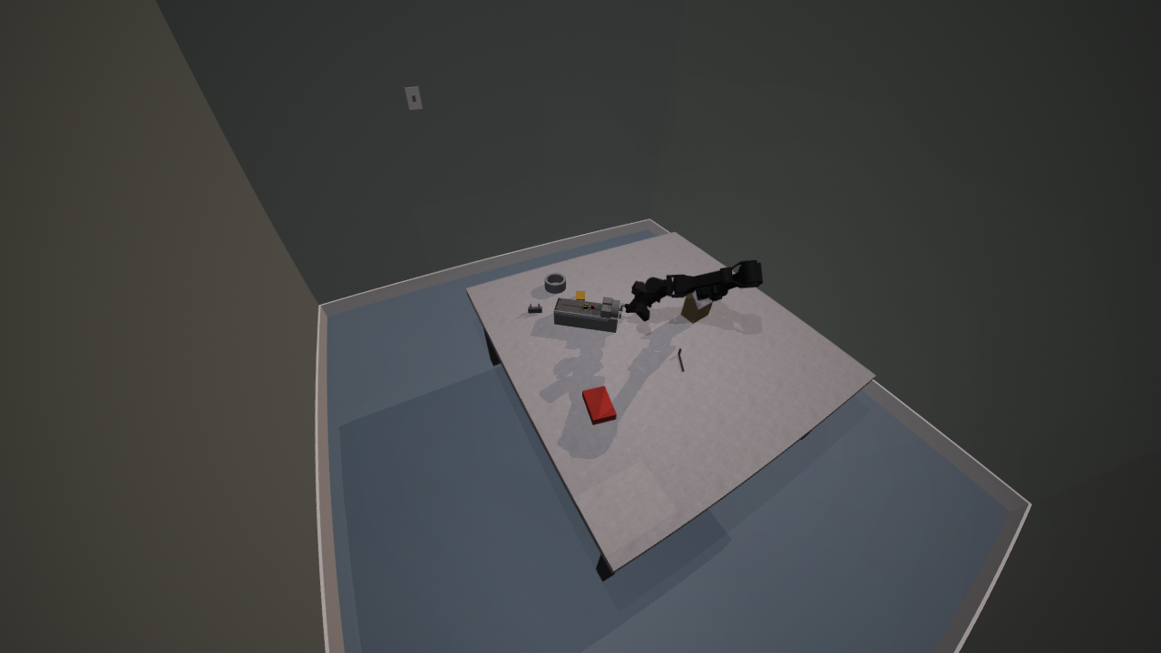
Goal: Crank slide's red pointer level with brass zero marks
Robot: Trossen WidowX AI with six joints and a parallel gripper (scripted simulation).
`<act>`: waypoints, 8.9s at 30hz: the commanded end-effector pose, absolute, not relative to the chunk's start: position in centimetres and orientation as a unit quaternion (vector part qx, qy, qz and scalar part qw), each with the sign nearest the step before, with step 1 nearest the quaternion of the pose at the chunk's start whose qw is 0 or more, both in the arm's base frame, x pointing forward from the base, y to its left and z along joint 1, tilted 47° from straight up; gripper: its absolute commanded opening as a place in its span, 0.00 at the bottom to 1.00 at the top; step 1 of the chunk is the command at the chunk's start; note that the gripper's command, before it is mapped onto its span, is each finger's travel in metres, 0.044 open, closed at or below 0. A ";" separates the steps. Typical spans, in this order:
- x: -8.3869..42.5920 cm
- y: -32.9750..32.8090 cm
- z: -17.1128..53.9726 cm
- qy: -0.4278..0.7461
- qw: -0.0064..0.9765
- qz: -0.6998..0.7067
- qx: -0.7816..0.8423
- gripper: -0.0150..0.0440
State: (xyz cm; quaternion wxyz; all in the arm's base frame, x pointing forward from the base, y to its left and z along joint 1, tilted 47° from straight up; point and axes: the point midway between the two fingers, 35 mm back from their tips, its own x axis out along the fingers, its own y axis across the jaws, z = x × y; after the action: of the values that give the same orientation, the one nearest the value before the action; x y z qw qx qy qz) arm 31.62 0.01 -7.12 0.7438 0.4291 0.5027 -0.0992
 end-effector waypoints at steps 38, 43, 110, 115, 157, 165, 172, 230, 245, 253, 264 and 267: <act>30.5 -1.1 -8.2 0.502 0.743 -0.110 0.429 0.25; 30.4 -1.1 -8.3 0.502 0.743 -0.110 0.429 0.25; 29.1 -0.5 -11.0 0.502 0.743 -0.110 0.429 0.25; 28.9 0.0 -11.5 0.502 0.743 -0.110 0.429 0.25; 30.4 4.2 -11.9 0.503 0.742 -0.109 0.430 0.25; 30.6 4.3 -11.7 0.503 0.742 -0.109 0.430 0.25; 30.7 4.3 -11.6 0.503 0.742 -0.109 0.430 0.25; 31.1 4.7 -11.1 0.503 0.742 -0.109 0.430 0.25; 31.2 4.8 -10.9 0.503 0.742 -0.109 0.430 0.25; 31.3 4.8 -10.8 0.503 0.742 -0.109 0.430 0.25; 31.4 4.9 -10.6 0.503 0.742 -0.109 0.430 0.25; 31.5 4.9 -10.5 0.503 0.742 -0.109 0.430 0.25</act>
State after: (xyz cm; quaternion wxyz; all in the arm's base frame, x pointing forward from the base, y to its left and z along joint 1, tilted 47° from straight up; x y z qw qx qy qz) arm 30.91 4.50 -11.16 0.7388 0.4264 0.5082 -0.1189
